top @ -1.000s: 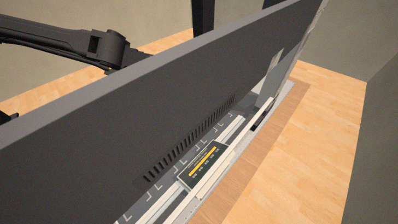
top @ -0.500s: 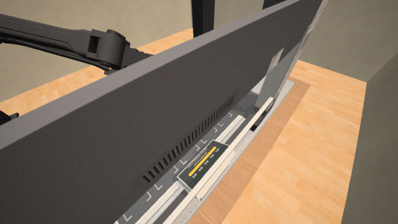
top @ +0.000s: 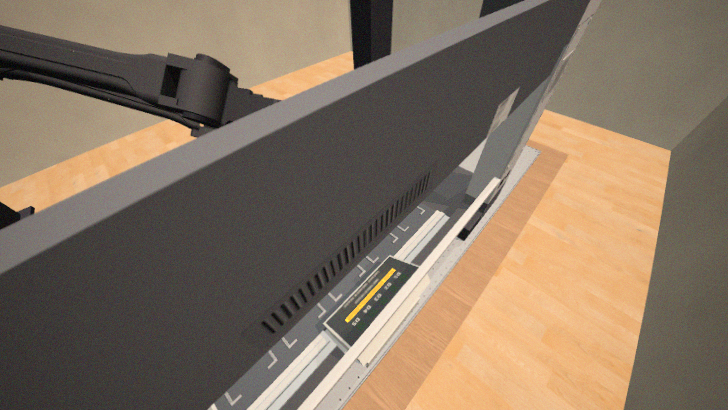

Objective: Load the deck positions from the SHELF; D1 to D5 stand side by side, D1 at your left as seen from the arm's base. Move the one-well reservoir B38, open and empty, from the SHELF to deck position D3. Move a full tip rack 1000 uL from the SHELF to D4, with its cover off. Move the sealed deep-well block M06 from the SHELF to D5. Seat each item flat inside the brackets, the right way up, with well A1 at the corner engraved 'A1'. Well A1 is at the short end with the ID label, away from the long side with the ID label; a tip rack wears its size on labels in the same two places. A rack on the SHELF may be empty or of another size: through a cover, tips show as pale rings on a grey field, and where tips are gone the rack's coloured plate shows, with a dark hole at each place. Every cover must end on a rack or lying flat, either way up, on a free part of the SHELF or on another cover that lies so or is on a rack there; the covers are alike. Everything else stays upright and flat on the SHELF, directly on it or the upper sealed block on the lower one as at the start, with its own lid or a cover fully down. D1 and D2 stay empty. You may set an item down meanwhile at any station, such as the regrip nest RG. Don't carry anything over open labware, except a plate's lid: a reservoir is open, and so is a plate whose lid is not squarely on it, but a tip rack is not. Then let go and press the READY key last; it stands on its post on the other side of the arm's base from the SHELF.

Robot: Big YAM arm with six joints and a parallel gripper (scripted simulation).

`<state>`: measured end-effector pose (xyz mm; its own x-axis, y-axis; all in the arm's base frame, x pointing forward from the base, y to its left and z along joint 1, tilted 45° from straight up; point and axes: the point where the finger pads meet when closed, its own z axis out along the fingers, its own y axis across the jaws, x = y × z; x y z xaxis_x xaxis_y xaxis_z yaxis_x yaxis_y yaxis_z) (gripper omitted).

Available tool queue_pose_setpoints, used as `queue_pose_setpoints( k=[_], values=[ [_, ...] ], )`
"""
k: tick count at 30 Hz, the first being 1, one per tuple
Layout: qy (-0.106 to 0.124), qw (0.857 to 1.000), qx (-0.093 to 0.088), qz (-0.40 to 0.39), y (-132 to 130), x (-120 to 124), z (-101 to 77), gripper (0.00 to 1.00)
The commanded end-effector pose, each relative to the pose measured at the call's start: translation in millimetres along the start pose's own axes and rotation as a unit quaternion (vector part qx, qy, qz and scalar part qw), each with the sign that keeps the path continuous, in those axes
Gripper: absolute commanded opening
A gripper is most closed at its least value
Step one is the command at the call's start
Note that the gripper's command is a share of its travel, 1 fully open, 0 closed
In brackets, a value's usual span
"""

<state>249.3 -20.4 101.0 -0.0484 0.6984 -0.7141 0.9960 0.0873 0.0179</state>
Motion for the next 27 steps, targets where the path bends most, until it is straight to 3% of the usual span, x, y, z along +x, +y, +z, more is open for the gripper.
queue_pose_setpoints(
  k=[1, 6, 9, 13, 27],
  values=[
    [0.008, 1.0, -0.022, 0.017, 18.3, -4.4, -19.0, 0.0],
    [0.008, 1.0, -0.022, 0.017, 18.3, -4.4, -19.0, 0.0],
    [0.002, 1.0, -0.01, 0.002, -4.8, -0.1, -7.7, 0.0],
    [0.005, 1.0, -0.017, -0.012, 3.3, -2.1, -13.6, 0.0],
    [0.002, 0.992, -0.011, -0.129, 3.1, -3.4, -10.4, 0.0]
  ],
)
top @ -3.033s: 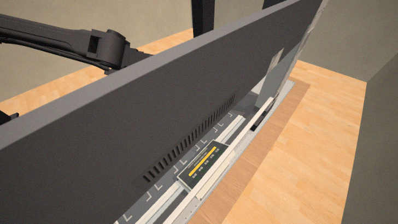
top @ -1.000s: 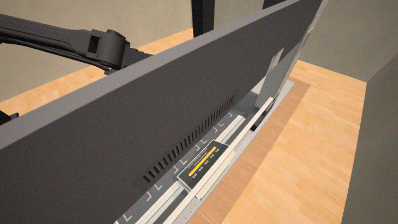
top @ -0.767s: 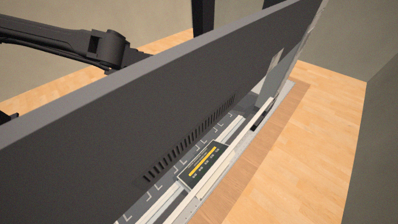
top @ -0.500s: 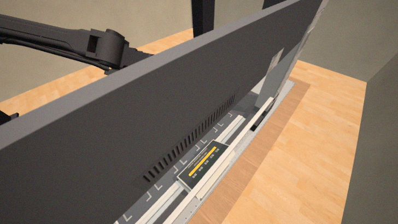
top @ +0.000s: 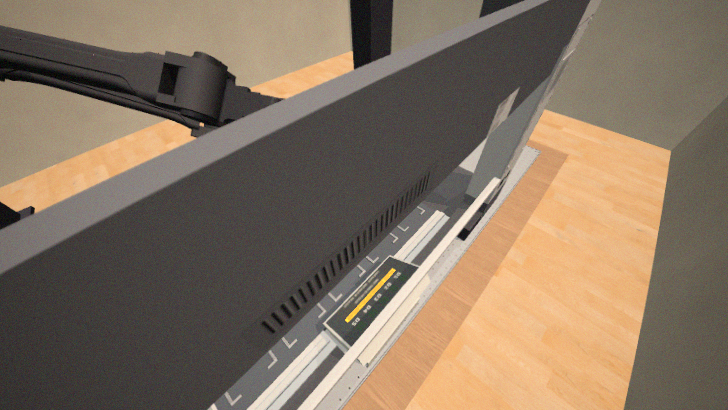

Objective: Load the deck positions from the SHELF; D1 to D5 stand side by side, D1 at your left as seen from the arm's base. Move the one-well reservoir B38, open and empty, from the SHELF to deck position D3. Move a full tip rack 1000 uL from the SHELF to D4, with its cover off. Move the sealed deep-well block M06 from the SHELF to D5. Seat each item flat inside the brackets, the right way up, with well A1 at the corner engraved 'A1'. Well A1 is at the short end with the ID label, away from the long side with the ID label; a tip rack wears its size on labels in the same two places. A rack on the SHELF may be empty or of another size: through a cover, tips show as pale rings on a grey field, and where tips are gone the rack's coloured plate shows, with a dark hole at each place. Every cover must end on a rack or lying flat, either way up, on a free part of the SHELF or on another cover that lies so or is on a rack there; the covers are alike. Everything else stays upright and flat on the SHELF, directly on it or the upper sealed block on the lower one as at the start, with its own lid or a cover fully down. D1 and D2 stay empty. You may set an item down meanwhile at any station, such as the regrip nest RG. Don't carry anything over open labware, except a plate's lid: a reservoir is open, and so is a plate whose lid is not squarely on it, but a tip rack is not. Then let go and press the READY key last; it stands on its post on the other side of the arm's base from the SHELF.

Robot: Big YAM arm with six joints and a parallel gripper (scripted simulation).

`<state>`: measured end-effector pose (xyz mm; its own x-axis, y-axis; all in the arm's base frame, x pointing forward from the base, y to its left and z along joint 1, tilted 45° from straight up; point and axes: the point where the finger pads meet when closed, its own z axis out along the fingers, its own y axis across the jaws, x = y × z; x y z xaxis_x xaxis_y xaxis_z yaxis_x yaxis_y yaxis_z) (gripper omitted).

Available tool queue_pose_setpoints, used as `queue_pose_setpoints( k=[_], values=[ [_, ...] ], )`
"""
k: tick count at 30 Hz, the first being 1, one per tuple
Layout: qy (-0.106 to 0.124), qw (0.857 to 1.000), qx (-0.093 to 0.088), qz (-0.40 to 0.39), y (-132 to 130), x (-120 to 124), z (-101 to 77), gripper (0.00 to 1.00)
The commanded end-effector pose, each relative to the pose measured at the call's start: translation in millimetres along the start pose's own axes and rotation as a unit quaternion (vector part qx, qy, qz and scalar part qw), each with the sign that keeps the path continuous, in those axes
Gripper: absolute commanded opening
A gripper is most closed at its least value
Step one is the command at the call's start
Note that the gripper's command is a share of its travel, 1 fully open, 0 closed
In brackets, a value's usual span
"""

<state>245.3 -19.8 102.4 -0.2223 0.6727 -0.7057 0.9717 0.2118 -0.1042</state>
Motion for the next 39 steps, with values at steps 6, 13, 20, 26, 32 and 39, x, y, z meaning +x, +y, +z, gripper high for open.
queue_pose_setpoints(
  k=[6, 13, 20, 26, 32, 39],
  values=[
    [0.001, 0.996, -0.009, -0.091, 6.5, -4.3, -8.7, 0.0],
    [0.0, 0.989, -0.009, -0.15, 6.6, -4.3, -8.7, 0.0],
    [0.0, 0.976, -0.009, -0.219, 6.7, -4.3, -8.8, 0.0],
    [-0.001, 0.966, -0.009, -0.258, 6.7, -4.3, -8.8, 0.0],
    [-0.001, 0.95, -0.01, -0.311, 6.8, -4.3, -8.9, 0.0],
    [-0.002, 0.934, -0.01, -0.358, 6.9, -4.3, -9.0, 0.0]
  ],
)
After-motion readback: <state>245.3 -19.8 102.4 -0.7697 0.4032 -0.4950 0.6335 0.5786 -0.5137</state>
